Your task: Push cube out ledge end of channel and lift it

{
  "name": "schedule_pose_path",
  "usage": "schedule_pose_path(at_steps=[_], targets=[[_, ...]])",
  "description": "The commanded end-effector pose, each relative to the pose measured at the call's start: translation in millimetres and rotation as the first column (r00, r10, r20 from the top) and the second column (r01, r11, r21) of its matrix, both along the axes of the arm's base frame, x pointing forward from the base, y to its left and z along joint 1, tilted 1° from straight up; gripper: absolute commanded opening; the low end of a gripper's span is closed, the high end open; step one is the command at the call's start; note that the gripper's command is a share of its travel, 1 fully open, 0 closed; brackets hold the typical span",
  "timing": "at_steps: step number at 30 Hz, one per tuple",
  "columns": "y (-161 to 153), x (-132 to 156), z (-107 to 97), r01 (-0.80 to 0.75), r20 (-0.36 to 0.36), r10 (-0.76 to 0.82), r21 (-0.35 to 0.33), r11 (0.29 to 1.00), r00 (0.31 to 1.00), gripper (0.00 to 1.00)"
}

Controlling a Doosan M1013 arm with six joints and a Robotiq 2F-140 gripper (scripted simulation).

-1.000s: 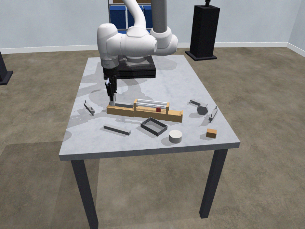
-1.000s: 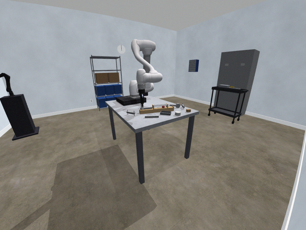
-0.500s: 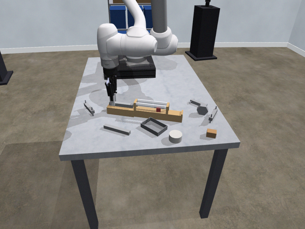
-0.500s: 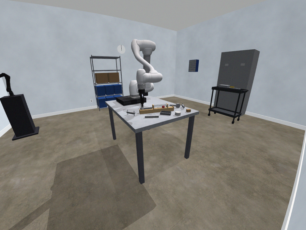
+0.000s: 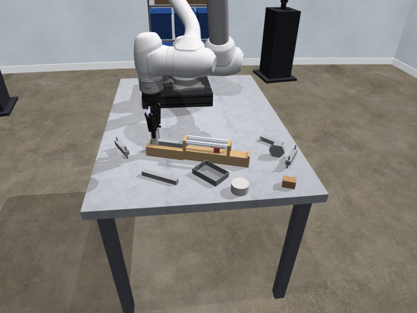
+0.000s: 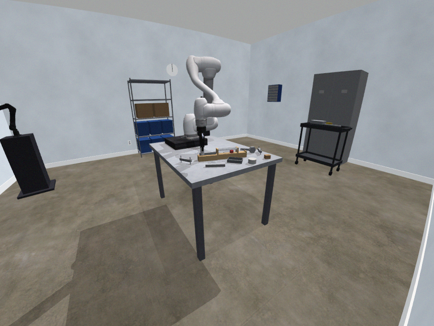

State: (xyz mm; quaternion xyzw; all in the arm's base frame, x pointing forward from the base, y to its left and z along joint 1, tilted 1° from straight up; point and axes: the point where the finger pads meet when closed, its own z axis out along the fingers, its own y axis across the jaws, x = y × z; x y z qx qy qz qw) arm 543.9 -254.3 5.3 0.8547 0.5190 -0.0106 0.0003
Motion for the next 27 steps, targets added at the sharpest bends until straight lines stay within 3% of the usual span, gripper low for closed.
schedule_pose_path(at_steps=[1, 27], targets=[[3, 1, 0, 0.000, 0.000, 0.000, 0.000, 1.000, 1.000, 0.00], [53, 27, -1, 0.000, 0.000, 0.000, 0.000, 1.000, 1.000, 0.00]])
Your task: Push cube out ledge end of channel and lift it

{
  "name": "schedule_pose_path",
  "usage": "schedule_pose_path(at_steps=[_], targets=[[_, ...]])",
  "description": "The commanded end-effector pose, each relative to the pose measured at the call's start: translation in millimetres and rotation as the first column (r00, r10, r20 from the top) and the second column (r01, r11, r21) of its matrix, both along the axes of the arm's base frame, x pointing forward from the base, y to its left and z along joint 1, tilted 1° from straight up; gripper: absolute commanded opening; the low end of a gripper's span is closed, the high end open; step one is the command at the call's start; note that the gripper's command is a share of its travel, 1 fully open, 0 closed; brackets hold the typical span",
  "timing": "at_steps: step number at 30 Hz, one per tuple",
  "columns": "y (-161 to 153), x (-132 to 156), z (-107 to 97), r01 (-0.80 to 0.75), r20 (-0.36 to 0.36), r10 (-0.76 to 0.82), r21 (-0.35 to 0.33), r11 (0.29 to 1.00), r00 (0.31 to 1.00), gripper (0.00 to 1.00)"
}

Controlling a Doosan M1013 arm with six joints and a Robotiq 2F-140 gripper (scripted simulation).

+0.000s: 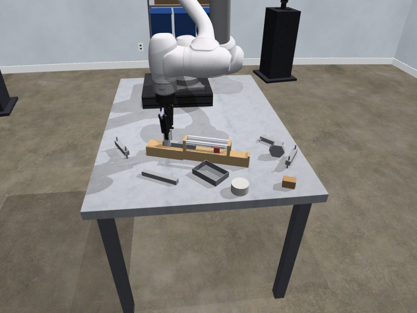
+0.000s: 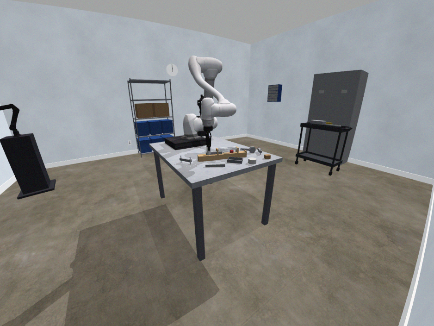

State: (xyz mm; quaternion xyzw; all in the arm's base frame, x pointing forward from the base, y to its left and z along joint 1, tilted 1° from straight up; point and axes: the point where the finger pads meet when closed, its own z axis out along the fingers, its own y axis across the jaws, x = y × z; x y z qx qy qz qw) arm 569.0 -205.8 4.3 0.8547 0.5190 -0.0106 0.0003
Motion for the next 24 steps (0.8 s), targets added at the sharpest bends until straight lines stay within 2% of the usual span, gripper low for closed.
schedule_pose_path(at_steps=[1, 11, 24], targets=[[7, 4, 0, 0.000, 0.000, 0.000, 0.000, 1.000, 1.000, 0.00], [30, 16, -1, 0.000, 0.000, 0.000, 0.000, 1.000, 1.000, 0.00], [42, 22, -1, 0.000, 0.000, 0.000, 0.000, 1.000, 1.000, 0.00]])
